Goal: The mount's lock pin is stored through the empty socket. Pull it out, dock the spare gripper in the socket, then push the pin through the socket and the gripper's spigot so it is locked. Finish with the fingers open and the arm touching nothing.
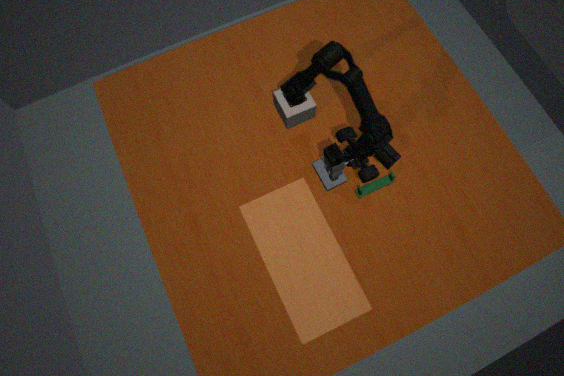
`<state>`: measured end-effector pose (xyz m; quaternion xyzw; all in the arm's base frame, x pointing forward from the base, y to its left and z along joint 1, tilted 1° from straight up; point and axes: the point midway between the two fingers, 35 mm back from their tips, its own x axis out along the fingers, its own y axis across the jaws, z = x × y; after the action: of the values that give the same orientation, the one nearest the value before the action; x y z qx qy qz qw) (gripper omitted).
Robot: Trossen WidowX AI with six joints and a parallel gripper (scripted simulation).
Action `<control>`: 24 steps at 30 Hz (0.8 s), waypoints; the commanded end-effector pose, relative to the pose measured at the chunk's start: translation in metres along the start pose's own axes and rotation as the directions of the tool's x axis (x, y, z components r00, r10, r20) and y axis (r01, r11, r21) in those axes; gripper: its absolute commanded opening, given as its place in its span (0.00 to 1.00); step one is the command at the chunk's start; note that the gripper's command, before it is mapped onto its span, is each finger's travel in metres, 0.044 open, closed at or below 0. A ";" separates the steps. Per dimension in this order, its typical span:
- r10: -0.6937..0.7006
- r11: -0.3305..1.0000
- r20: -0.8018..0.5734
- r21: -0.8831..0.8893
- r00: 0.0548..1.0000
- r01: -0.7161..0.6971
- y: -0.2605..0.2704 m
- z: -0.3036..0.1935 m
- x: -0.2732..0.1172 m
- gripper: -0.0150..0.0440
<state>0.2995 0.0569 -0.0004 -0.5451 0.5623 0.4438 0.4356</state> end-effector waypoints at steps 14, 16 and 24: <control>0.006 1.000 0.001 0.000 1.000 -0.006 0.000 -0.007 0.002 0.39; 0.006 1.000 0.001 0.000 1.000 -0.006 0.000 -0.007 0.002 0.48; 0.006 1.000 0.001 0.000 1.000 -0.006 0.000 -0.007 0.001 0.59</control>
<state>0.2996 0.0497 -0.0004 -0.5435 0.5635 0.4454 0.4345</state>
